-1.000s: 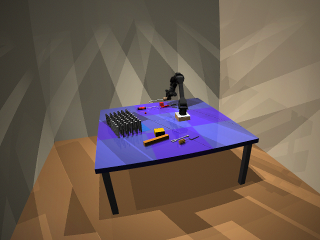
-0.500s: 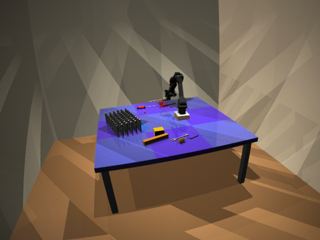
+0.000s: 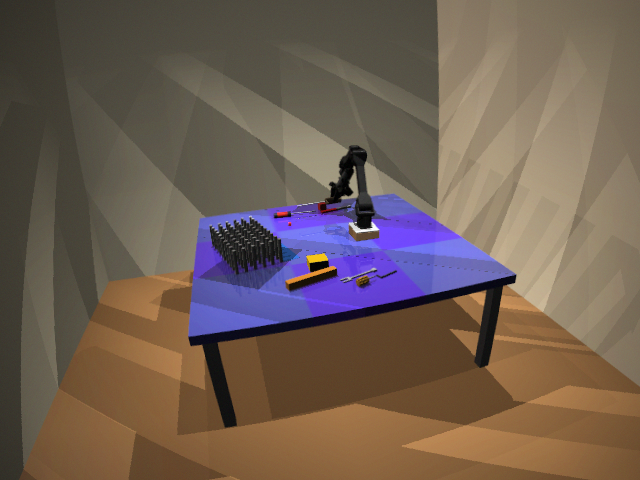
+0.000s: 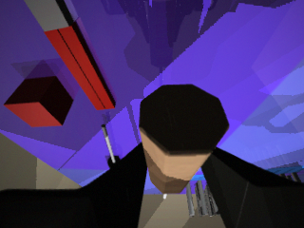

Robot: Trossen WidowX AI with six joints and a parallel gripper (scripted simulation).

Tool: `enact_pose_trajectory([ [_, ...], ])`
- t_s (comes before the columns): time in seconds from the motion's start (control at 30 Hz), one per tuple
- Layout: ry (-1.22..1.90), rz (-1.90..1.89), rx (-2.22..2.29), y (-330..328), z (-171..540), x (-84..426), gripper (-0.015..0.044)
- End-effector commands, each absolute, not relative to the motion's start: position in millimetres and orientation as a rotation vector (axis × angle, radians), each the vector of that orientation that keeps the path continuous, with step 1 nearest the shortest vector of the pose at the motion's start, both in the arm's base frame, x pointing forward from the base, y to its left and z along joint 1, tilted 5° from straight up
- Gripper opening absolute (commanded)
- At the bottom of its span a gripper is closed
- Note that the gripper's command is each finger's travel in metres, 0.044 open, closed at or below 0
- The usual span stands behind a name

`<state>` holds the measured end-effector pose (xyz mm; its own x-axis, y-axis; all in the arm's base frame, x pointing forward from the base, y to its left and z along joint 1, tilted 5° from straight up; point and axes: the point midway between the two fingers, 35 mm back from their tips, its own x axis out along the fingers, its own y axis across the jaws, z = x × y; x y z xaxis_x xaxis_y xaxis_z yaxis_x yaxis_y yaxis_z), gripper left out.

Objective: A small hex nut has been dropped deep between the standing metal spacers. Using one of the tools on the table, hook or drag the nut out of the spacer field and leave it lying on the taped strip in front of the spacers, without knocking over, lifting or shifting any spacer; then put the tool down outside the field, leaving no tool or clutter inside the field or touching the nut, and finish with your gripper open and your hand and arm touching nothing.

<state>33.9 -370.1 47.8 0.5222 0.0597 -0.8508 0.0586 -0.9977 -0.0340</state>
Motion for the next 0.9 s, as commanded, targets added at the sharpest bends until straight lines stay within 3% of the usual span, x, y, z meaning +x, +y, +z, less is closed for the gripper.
enact_pose_trajectory([
  [0.0,-0.111,1.522,-2.743,-368,42,35,0.0000],
  [0.87,-0.112,1.522,-2.743,-365,17,34,0.0000],
])
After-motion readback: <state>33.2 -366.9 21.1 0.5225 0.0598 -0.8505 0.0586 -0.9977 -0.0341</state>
